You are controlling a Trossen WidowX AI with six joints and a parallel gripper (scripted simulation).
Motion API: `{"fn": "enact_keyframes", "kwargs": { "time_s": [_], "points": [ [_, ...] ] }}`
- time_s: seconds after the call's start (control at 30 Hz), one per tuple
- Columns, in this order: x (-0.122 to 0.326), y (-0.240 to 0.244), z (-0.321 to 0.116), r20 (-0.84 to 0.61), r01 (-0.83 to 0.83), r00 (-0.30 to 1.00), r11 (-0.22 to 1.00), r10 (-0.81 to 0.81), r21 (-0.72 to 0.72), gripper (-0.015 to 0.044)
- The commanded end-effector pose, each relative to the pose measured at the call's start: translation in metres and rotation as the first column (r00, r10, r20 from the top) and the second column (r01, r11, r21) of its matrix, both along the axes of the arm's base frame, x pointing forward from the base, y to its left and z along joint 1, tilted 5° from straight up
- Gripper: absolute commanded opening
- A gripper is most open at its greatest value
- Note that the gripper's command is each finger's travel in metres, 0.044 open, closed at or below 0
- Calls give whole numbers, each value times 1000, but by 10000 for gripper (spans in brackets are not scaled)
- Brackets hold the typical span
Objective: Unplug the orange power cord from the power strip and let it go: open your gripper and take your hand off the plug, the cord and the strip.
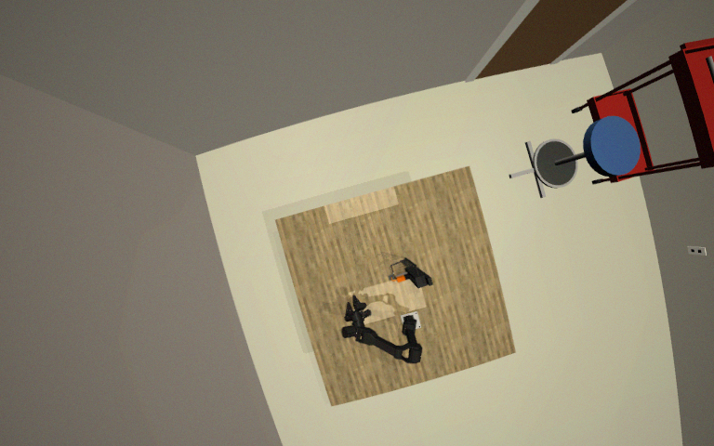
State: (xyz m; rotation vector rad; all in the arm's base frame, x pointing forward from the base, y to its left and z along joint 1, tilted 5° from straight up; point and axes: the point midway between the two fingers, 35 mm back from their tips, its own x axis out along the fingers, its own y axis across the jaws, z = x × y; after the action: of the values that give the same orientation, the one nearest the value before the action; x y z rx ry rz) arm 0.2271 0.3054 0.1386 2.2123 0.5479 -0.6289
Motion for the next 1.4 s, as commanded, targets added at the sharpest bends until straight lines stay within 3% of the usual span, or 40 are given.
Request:
{"fn": "enact_keyframes", "kwargs": {
  "time_s": [0.0, 0.13, 0.27, 0.5, 0.63, 0.87, 1.13, 1.37],
  "points": [
    [1, -1, 0, 0, -7, 1000, 1000, 7, -14, 374],
    [19, -18, -3, -31, -159, 987, 947, 157, -277, 269],
    [39, -41, -7, -138, -350, 934, 771, 329, -532, 164],
    [63, -81, -11, -436, -637, 716, 255, 545, -727, 160],
    [73, -105, -12, -617, -719, 523, -83, 588, -690, 160],
    [81, -133, -12, -777, -715, 277, -419, 566, -560, 160],
    [86, -166, -10, -879, -579, -1, -716, 478, -389, 160],
    [87, -193, -6, -908, -362, -224, -895, 355, -261, 160]
  ]
}}
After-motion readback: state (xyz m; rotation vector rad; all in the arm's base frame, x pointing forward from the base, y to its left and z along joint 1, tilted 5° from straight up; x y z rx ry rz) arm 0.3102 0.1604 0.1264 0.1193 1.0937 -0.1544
